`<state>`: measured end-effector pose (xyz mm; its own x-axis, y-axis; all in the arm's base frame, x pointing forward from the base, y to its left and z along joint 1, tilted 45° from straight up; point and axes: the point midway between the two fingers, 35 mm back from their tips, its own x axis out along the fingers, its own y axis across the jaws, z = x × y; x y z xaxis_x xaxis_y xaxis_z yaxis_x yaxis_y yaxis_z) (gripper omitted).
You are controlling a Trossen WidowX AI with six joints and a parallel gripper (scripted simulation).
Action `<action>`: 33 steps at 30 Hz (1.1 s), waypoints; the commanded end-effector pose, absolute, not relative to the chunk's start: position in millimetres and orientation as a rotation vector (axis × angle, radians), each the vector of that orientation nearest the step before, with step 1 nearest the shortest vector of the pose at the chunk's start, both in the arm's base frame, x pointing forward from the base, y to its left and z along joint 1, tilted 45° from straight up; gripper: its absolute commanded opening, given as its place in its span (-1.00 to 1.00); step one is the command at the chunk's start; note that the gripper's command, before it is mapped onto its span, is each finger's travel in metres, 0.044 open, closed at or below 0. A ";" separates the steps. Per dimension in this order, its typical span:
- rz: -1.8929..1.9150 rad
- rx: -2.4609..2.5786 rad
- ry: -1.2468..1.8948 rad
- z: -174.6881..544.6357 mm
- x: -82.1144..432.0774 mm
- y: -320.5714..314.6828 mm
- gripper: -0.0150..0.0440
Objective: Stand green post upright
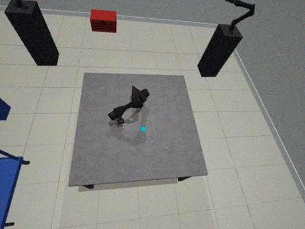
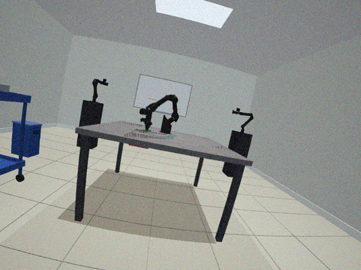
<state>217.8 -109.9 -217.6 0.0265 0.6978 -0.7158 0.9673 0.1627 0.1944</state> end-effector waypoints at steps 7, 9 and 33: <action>-0.484 1.604 1.709 -219.5 220.3 -110.8 -0.42; -0.484 1.604 1.709 -219.5 220.3 -110.8 -0.42; -0.510 1.623 1.671 -194.7 225.0 -144.7 -0.42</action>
<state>223.9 -139.6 -197.9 0.0747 0.6816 -0.7279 0.9721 0.1131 0.2057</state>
